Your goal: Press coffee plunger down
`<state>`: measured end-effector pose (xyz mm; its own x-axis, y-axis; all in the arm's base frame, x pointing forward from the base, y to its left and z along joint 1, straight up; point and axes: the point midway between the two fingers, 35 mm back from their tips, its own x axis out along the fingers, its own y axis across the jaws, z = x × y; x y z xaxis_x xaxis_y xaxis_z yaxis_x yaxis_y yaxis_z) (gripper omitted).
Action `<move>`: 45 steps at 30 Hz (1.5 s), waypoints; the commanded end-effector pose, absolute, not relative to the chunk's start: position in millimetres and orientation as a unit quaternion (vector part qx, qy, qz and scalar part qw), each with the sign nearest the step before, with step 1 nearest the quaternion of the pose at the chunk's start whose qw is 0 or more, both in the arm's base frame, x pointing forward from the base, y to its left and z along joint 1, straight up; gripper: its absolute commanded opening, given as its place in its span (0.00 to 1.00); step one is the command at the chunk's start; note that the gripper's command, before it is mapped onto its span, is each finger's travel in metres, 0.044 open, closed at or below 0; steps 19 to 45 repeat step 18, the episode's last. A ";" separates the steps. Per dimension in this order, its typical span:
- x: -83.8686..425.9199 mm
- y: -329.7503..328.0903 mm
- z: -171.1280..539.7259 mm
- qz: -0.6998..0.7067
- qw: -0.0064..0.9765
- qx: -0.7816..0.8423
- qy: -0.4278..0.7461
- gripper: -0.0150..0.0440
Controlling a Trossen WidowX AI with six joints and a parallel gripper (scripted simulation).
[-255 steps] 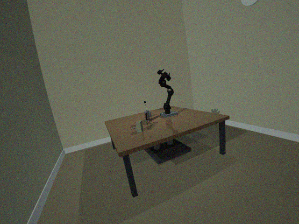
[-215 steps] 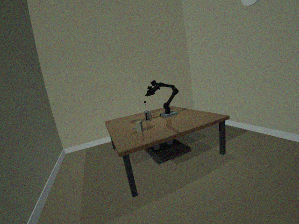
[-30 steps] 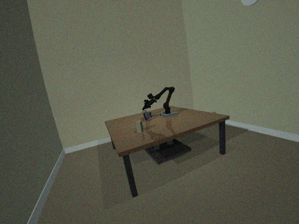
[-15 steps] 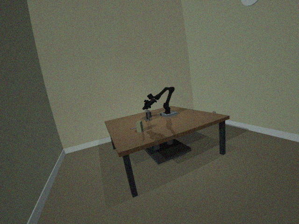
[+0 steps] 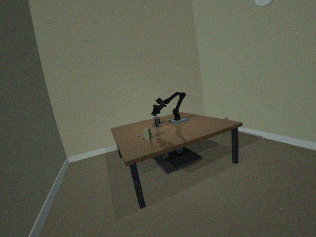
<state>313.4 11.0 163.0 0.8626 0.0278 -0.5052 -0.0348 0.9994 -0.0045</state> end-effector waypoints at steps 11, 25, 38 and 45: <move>274.4 8.1 227.5 0.013 0.967 -0.005 0.253 1.00; 274.4 8.1 227.5 0.013 0.967 -0.005 0.253 1.00; 274.4 8.1 227.5 0.013 0.967 -0.005 0.253 1.00; 274.4 8.1 227.5 0.013 0.967 -0.005 0.253 1.00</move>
